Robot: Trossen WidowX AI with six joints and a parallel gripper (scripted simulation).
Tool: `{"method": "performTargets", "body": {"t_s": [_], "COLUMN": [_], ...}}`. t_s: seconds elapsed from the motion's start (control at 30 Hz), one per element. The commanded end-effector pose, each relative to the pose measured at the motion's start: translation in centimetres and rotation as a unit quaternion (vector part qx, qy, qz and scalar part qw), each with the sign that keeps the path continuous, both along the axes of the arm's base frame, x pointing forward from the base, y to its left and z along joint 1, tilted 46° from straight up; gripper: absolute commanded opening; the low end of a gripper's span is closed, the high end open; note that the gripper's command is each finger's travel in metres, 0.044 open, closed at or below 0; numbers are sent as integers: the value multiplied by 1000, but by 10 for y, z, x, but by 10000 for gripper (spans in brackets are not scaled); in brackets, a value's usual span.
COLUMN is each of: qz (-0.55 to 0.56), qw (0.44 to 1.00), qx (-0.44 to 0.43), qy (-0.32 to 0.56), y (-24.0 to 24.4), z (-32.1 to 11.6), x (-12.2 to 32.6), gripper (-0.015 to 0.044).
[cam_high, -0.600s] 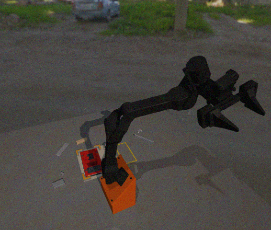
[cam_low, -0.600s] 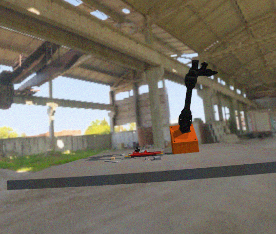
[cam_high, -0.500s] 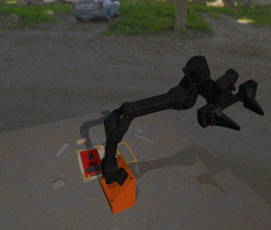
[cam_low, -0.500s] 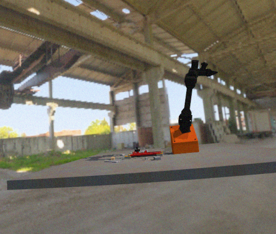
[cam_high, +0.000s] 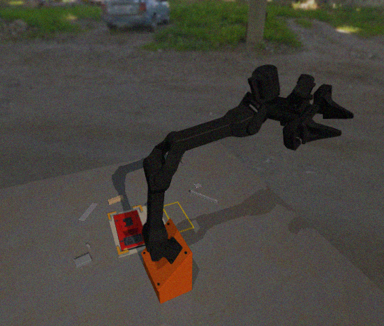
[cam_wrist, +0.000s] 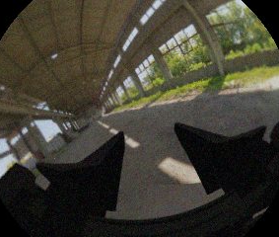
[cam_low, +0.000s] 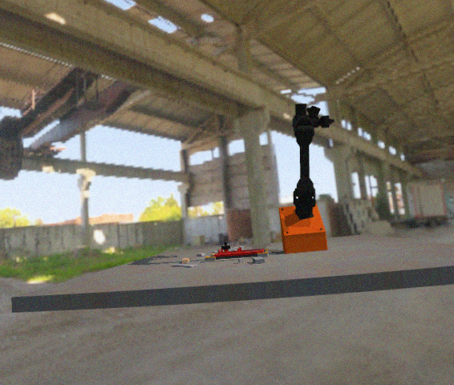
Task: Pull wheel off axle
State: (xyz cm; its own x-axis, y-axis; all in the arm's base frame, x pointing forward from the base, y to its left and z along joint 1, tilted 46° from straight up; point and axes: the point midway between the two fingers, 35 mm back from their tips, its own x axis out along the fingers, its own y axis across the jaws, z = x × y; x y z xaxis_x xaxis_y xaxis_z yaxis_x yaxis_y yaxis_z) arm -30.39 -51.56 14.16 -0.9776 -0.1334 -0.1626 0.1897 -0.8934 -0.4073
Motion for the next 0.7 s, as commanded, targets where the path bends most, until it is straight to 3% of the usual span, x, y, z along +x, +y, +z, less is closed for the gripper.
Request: {"method": "performTargets", "body": {"t_s": [0.0, 0.67], "qz": [44, 256], "qw": [999, 953], "qx": [4, 61], "qy": [-23, -152], "y": [-15, -61], "z": [-15, -82], "x": [24, 195], "gripper": [300, 300]}}
